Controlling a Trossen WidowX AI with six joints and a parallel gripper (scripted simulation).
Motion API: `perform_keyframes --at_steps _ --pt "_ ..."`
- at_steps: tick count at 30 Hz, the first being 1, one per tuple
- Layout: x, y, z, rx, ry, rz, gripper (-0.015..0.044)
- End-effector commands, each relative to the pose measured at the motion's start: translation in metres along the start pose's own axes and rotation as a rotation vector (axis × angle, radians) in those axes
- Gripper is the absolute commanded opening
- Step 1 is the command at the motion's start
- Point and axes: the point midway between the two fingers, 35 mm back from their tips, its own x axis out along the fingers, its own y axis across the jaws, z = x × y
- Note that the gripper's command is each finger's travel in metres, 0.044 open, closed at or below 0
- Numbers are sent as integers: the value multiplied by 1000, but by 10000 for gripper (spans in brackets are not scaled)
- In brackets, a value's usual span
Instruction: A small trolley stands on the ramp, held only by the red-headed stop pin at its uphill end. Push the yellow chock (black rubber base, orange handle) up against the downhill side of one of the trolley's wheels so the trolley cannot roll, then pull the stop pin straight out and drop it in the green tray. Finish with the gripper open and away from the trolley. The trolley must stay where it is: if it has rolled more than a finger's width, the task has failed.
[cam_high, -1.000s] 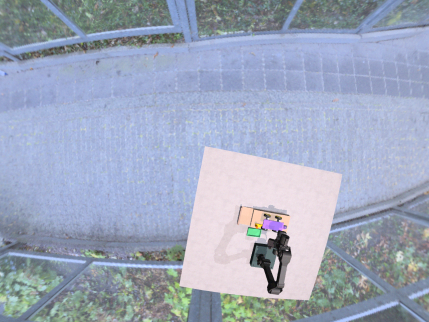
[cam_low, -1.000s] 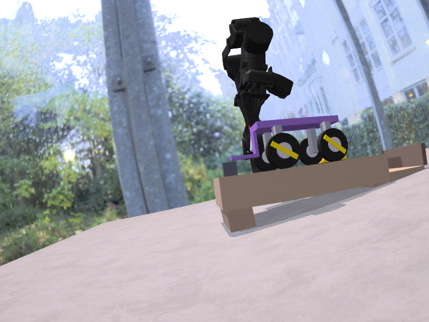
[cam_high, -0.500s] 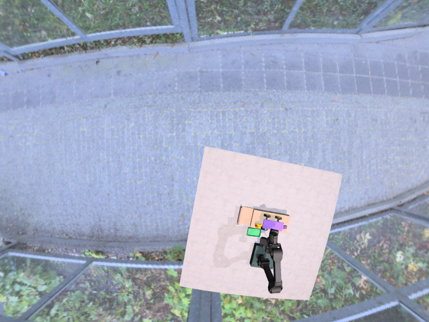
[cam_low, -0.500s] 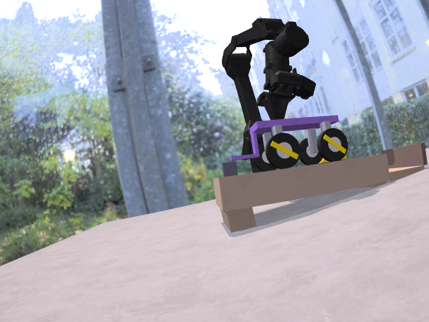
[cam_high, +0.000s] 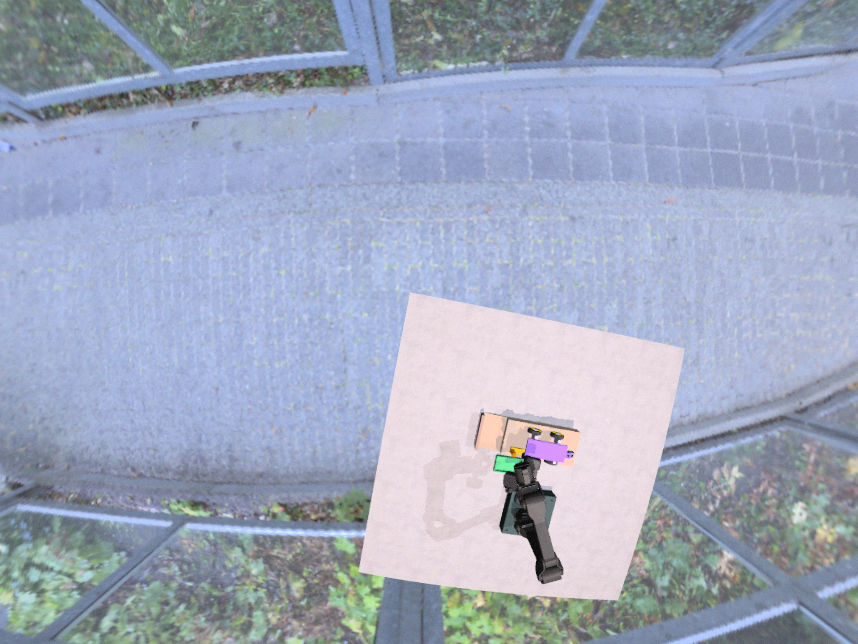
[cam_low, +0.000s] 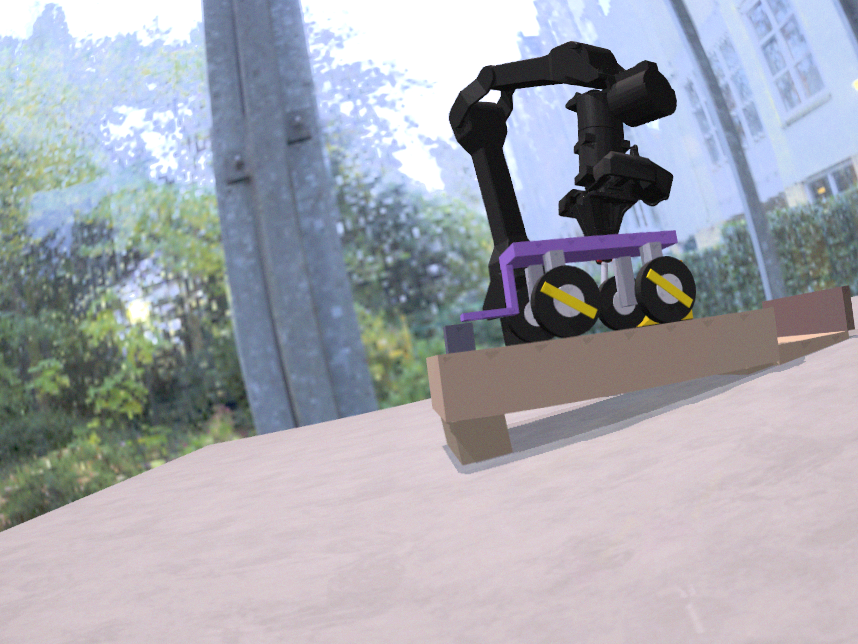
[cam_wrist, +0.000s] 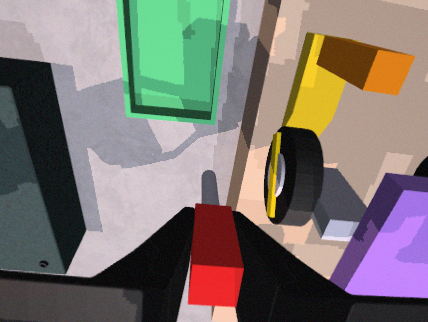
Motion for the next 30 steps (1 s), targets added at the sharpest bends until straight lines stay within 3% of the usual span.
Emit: perform_keyframes --at_steps 1,12,30 --pt "-3 1 15 2 -5 -2 0" --pt "-5 3 36 -18 -11 -3 0" --pt "-4 4 33 -549 -102 -51 0"
